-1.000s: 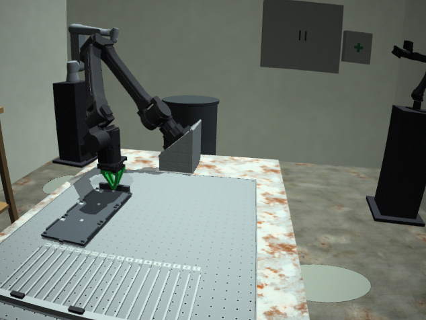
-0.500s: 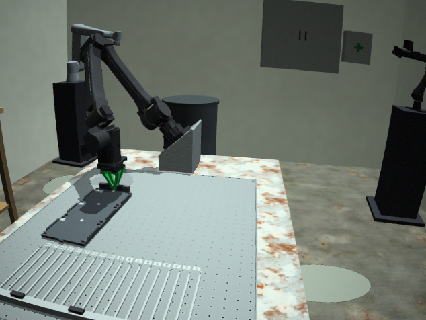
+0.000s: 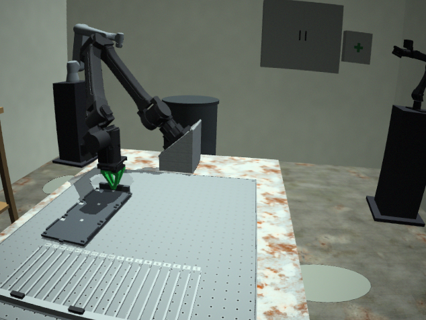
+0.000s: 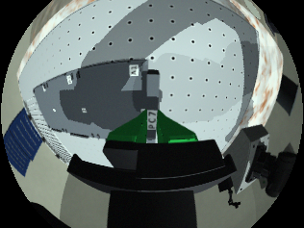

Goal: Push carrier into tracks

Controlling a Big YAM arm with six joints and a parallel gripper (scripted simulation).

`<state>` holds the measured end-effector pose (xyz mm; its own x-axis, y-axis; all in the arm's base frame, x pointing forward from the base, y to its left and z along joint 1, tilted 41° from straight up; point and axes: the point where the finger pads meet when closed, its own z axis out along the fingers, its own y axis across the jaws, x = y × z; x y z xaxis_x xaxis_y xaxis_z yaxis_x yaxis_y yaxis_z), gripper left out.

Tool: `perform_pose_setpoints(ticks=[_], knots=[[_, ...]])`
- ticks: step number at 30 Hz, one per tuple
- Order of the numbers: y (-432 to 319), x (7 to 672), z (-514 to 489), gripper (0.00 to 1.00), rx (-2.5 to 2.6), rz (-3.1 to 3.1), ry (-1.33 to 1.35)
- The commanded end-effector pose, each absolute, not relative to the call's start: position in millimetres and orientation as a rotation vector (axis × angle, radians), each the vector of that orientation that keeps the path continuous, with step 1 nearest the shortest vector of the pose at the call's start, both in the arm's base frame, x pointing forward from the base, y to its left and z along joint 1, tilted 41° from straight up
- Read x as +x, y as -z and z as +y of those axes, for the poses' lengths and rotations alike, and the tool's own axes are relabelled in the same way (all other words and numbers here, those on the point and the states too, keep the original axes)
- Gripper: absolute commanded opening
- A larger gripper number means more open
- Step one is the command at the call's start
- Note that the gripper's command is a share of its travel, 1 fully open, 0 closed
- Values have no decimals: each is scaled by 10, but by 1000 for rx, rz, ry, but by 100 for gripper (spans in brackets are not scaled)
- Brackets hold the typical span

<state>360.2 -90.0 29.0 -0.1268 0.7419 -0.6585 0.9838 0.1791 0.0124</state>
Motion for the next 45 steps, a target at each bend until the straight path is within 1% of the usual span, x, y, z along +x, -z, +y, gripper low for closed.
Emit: perform_pose_setpoints(ticks=[1,20,22,45], knots=[[-204,3593,-770,0,1561,1993,609],[-204,3593,-770,0,1561,1993,609],[-292,3755,-751,0,1562,1976,584],[-298,3981,-699,0,1567,1966,574]])
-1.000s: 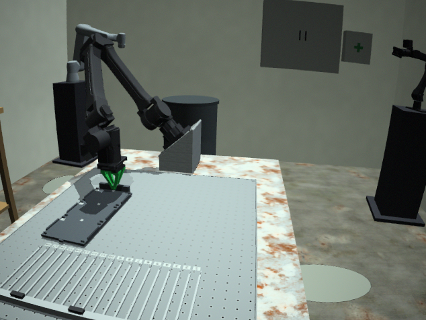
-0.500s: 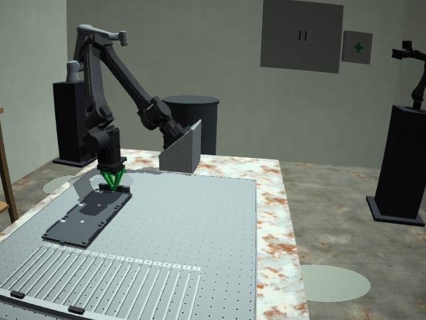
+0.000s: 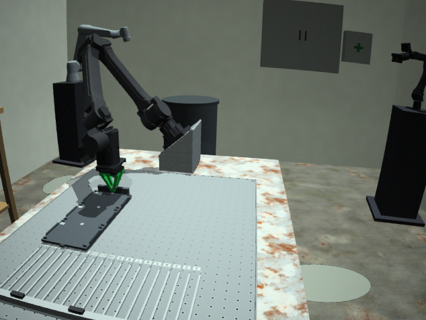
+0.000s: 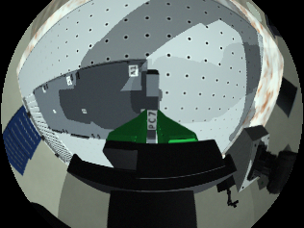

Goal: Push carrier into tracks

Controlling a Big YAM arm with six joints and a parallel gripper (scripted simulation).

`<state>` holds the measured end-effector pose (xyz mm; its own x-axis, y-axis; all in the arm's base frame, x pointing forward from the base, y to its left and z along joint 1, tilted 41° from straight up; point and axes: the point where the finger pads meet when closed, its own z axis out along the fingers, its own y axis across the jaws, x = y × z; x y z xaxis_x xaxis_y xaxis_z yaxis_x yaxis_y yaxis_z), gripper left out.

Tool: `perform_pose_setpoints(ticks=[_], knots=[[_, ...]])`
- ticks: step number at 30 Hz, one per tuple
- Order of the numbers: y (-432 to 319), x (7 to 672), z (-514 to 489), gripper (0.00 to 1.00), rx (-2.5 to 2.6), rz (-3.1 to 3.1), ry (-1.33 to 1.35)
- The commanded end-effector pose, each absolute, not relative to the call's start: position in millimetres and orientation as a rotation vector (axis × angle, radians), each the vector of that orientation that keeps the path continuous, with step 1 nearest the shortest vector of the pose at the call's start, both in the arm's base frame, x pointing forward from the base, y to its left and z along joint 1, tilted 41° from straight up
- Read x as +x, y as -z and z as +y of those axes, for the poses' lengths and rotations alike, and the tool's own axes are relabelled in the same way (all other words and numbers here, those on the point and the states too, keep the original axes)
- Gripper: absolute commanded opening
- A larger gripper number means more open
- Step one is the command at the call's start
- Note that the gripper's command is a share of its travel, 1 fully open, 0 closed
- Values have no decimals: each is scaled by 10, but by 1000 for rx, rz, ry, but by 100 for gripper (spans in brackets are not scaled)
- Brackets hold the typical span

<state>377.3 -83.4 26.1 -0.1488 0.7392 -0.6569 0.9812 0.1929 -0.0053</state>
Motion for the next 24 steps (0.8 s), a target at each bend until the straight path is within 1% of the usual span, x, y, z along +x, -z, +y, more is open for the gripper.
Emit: perform_pose_setpoints(ticks=[1,24], knots=[[-298,3981,-699,0,1567,1966,574],[-299,4189,-649,0,1575,1954,565]])
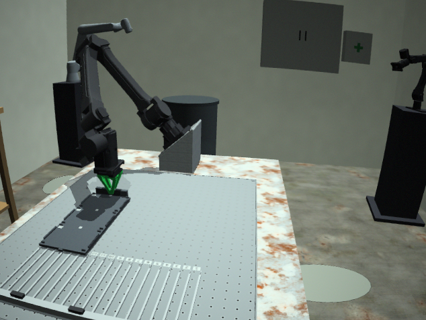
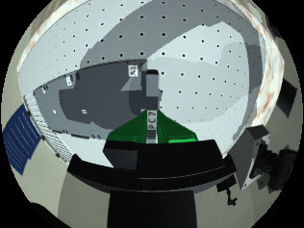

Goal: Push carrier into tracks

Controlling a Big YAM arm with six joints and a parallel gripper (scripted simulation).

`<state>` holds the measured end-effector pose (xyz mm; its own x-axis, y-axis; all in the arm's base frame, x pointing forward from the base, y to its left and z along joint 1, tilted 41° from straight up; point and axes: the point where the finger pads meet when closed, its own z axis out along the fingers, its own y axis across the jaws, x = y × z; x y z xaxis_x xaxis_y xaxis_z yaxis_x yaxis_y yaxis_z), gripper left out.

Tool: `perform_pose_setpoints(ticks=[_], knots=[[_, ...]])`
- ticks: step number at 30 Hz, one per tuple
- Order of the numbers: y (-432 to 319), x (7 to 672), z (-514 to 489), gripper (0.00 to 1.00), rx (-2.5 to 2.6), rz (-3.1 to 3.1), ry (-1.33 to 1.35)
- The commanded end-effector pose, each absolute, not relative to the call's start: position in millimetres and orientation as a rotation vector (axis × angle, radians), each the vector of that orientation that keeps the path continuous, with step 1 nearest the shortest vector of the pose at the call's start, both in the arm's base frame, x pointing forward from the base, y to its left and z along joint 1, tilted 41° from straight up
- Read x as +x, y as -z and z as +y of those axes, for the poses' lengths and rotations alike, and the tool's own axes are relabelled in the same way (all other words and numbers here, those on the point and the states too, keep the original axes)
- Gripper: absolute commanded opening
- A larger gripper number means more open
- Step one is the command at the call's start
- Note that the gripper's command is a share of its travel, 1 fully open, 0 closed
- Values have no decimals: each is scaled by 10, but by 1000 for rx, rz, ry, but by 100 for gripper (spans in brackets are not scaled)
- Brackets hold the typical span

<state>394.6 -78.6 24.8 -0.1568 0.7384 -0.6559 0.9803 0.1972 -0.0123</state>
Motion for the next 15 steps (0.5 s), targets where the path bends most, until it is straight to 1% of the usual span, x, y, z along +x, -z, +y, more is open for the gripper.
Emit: perform_pose_setpoints(ticks=[1,15], knots=[[-298,4196,-647,0,1575,1955,566],[-298,4307,-629,0,1582,1950,567]])
